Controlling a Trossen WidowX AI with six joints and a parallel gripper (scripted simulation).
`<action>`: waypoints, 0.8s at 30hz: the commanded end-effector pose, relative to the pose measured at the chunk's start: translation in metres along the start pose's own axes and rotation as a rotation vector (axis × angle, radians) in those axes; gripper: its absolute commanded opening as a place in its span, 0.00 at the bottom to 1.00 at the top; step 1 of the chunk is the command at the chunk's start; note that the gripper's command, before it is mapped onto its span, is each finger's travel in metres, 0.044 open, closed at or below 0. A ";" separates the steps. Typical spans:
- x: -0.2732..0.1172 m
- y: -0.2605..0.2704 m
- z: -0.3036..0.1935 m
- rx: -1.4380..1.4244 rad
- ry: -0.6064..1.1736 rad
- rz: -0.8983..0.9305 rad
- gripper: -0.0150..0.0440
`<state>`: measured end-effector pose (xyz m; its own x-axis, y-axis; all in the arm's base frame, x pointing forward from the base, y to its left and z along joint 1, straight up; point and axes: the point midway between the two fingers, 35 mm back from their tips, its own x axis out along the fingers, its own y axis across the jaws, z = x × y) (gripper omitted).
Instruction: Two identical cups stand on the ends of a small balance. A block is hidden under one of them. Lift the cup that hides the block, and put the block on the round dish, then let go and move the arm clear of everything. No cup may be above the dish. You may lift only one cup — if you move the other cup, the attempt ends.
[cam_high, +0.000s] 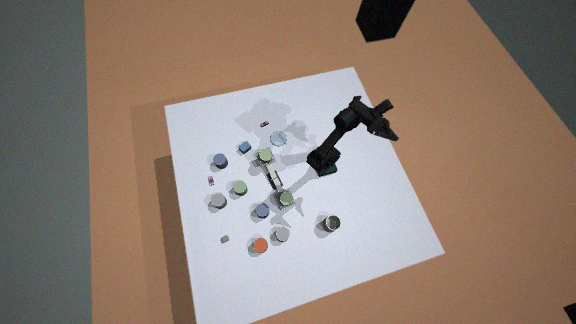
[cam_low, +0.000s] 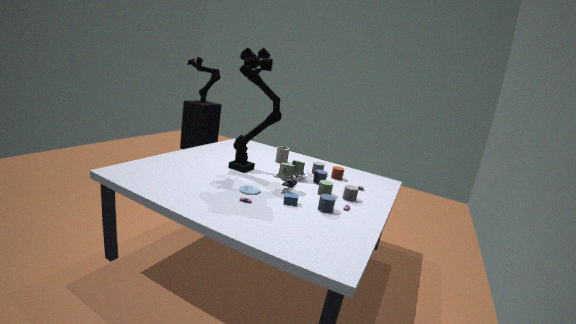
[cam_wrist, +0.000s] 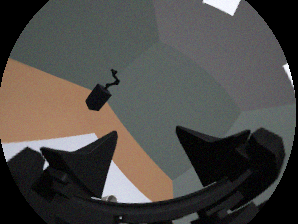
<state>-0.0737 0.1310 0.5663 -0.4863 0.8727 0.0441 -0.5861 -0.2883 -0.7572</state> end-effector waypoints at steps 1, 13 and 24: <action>0.000 0.000 0.001 0.000 -0.004 0.000 0.98; -0.010 0.025 0.048 -0.002 -0.276 0.043 1.00; -0.038 0.054 0.092 0.021 -0.563 0.124 1.00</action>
<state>-0.1414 0.0566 0.5838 -0.7916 0.5445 0.2772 -0.5224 -0.3680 -0.7692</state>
